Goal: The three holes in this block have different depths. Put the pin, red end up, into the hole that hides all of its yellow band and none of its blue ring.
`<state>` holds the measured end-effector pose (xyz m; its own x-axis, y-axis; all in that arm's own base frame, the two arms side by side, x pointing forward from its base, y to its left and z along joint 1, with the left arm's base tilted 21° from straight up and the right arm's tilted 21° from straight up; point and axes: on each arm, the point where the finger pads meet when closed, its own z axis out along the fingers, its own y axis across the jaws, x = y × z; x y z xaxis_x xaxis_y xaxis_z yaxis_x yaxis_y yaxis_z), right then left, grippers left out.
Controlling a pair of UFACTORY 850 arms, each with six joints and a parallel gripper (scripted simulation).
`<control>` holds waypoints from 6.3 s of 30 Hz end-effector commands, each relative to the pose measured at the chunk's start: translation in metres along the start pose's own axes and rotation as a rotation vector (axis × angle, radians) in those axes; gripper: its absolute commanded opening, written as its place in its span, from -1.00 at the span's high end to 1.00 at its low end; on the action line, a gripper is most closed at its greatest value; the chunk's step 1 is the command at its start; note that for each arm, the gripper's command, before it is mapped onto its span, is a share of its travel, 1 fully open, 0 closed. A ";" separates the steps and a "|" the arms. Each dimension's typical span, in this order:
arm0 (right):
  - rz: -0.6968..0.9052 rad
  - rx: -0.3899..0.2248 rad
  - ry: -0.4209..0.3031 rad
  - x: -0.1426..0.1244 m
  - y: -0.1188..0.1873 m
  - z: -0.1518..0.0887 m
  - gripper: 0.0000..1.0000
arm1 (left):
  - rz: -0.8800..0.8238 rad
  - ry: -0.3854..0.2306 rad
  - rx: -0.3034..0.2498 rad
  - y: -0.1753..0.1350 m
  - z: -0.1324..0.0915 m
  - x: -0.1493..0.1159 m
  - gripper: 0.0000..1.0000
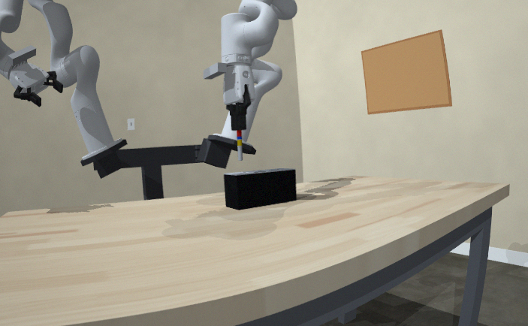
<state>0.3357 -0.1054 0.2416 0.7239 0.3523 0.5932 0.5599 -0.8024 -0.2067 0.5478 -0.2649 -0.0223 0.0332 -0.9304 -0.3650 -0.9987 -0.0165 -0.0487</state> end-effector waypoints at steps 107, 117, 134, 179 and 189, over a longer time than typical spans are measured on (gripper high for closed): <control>-0.001 -0.001 0.001 0.001 0.000 0.000 -1.00 | -0.005 0.009 0.016 -0.009 0.027 0.005 1.00; -0.001 -0.001 0.001 0.001 0.000 0.000 -1.00 | -0.005 0.009 0.016 -0.010 0.027 0.004 1.00; -0.001 -0.001 0.001 0.001 0.000 0.000 -1.00 | -0.005 0.009 0.016 -0.009 0.031 0.006 1.00; -0.001 -0.001 0.001 0.001 0.000 0.000 -1.00 | -0.005 0.009 0.016 -0.010 0.035 0.004 1.00; -0.001 -0.001 0.001 0.001 0.000 0.000 -1.00 | -0.005 0.009 0.016 -0.010 0.035 0.005 1.00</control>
<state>0.3357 -0.1054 0.2416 0.7239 0.3523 0.5932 0.5599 -0.8024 -0.2067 0.5586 -0.2559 -0.0570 0.0370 -0.9326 -0.3590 -0.9979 -0.0154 -0.0628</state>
